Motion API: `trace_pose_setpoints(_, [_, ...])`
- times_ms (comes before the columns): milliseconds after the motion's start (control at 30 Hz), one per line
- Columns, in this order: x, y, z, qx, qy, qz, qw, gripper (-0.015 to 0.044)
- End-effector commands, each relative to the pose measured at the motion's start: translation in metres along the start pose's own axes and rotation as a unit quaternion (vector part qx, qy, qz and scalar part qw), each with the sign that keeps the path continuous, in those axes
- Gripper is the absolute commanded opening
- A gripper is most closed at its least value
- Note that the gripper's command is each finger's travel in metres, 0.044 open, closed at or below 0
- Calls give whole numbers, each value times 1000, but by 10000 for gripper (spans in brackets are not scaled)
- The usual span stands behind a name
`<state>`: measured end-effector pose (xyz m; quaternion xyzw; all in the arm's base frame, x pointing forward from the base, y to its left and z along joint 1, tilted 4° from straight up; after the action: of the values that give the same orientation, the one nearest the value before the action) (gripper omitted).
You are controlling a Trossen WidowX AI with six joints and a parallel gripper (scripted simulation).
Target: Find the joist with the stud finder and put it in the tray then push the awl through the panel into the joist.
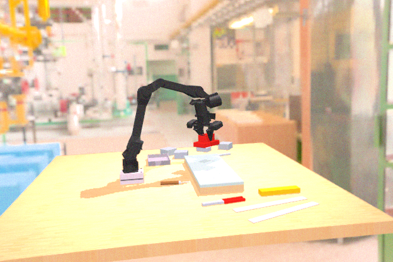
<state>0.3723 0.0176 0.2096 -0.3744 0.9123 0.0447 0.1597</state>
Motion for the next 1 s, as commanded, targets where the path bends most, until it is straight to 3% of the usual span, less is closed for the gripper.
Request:
trace_pose_setpoints(0, [-13, 22, 1, -5, -5, -30, 1000, 0])
trace_pose_setpoints(967, [-61, 196, 12, -73, -28, -253, 964, 0])
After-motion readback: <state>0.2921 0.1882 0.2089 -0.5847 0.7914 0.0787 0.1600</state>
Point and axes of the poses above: the point midway between the two fingers, 35 mm back from their tips, its own z axis out along the fingers, its own y axis across the jaws, x = y × z, the point moved 6 cm from there along -z, back along the fingers, and after that the axes turned 12 degrees about -z, right-handed, at the moved point
